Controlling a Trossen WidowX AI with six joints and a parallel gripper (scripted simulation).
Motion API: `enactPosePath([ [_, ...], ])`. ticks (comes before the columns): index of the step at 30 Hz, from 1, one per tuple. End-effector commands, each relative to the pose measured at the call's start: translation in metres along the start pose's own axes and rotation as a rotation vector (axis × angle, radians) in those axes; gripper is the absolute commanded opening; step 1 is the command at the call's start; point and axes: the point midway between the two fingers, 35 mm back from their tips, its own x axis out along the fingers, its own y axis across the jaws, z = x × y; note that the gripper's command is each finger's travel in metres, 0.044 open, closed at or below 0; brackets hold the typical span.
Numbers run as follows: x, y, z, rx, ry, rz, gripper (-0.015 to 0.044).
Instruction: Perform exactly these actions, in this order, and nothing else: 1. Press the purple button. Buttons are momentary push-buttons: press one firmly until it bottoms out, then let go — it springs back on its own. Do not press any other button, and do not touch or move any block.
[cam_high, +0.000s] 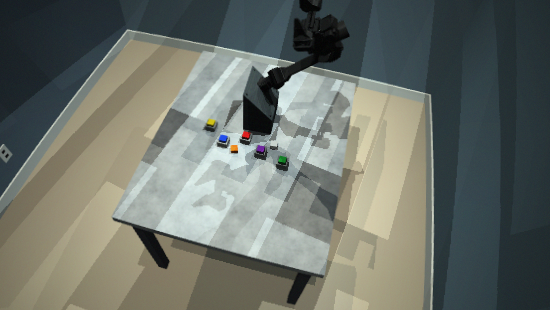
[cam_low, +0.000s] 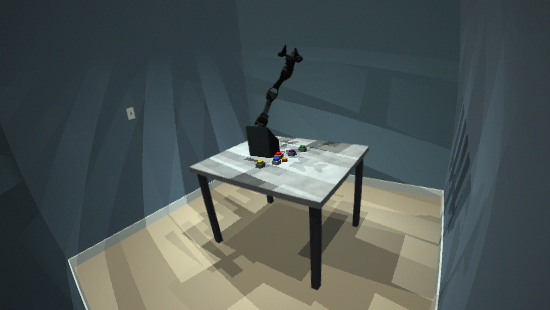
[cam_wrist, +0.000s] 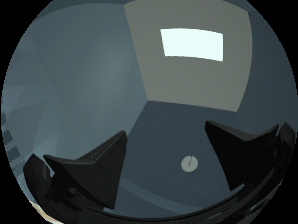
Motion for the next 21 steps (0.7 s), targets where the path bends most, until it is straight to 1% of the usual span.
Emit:
enactPosePath([
  [1,-0.005,0.064,-0.046,-0.051,0.102,0.222,0.04],
  [6,-0.027,0.128,-0.097,-0.096,0.224,0.468,0.04],
  [11,-0.067,0.185,-0.149,-0.127,0.362,0.714,0.04],
  [16,-0.121,0.23,-0.199,-0.144,0.521,0.959,0.04],
  [21,-0.19,0.26,-0.244,-0.146,0.709,1.2,0.04],
])
